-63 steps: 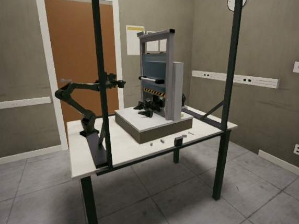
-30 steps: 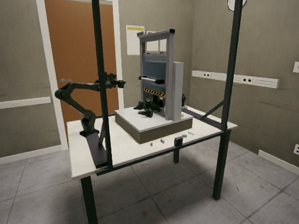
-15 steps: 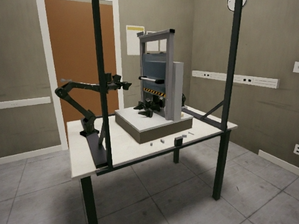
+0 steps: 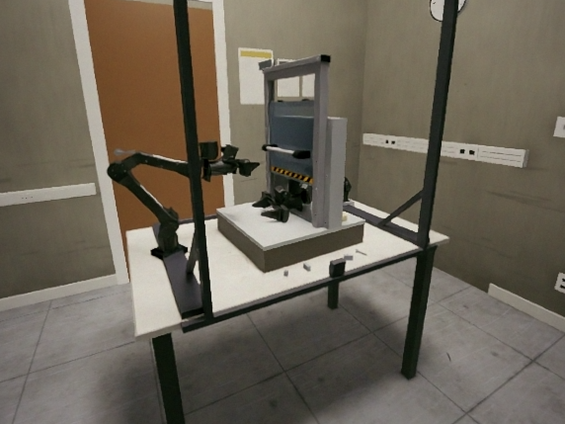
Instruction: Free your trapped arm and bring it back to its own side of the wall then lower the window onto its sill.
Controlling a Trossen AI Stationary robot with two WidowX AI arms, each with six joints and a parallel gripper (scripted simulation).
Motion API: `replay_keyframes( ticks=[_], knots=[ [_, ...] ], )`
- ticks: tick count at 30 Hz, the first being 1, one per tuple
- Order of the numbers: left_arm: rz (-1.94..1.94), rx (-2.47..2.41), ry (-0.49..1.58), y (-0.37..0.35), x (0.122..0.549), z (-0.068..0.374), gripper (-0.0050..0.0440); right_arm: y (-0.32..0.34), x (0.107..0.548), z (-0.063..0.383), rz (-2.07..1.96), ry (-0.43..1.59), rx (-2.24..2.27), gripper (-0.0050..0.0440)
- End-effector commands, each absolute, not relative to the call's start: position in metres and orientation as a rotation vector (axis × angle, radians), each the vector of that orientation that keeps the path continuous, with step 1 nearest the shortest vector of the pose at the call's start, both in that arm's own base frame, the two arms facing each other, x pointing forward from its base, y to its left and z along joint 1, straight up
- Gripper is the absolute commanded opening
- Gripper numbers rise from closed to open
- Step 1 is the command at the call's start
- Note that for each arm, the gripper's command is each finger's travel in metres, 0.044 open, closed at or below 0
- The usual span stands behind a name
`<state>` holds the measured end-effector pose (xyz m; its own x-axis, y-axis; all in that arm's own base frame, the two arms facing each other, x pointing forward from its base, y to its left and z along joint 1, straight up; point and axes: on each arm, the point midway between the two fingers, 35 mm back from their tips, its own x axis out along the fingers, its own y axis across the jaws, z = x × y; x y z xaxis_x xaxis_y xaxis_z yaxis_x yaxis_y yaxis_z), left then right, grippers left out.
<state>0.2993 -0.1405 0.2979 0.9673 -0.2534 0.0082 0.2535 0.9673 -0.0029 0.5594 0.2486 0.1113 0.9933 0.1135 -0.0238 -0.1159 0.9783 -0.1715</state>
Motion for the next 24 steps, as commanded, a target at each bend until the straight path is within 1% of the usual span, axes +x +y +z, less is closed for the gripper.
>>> replay_keyframes(
  ticks=[1,5,6,8,9,13,17,24],
  knots=[
    [-0.298,-0.007,-0.012,-0.169,0.287,0.296,0.0400,0.250,0.561,0.145,0.113,-0.042,-0.161,0.0400],
    [-0.320,-0.007,-0.010,-0.181,0.280,0.295,0.0400,0.250,0.561,0.145,0.113,-0.042,-0.161,0.0400],
    [-0.307,-0.020,-0.030,-0.177,0.282,0.305,0.0400,0.250,0.561,0.145,0.113,-0.042,-0.161,0.0400],
    [-0.334,-0.019,-0.026,-0.188,0.276,0.303,0.0400,0.250,0.561,0.145,0.113,-0.042,-0.161,0.0400],
    [-0.359,-0.003,-0.004,-0.197,0.269,0.292,0.0400,0.250,0.561,0.145,0.113,-0.042,-0.161,0.0400],
    [-0.377,-0.006,-0.007,-0.210,0.258,0.291,0.0400,0.250,0.561,0.145,0.113,-0.042,-0.161,0.0400],
    [-0.366,-0.020,-0.023,-0.205,0.262,0.301,0.0400,0.250,0.561,0.145,0.113,-0.042,-0.161,0.0400],
    [-0.384,-0.018,-0.023,-0.212,0.274,0.301,0.0400,0.250,0.561,0.145,0.113,-0.042,-0.161,0.0400]
  ],
)
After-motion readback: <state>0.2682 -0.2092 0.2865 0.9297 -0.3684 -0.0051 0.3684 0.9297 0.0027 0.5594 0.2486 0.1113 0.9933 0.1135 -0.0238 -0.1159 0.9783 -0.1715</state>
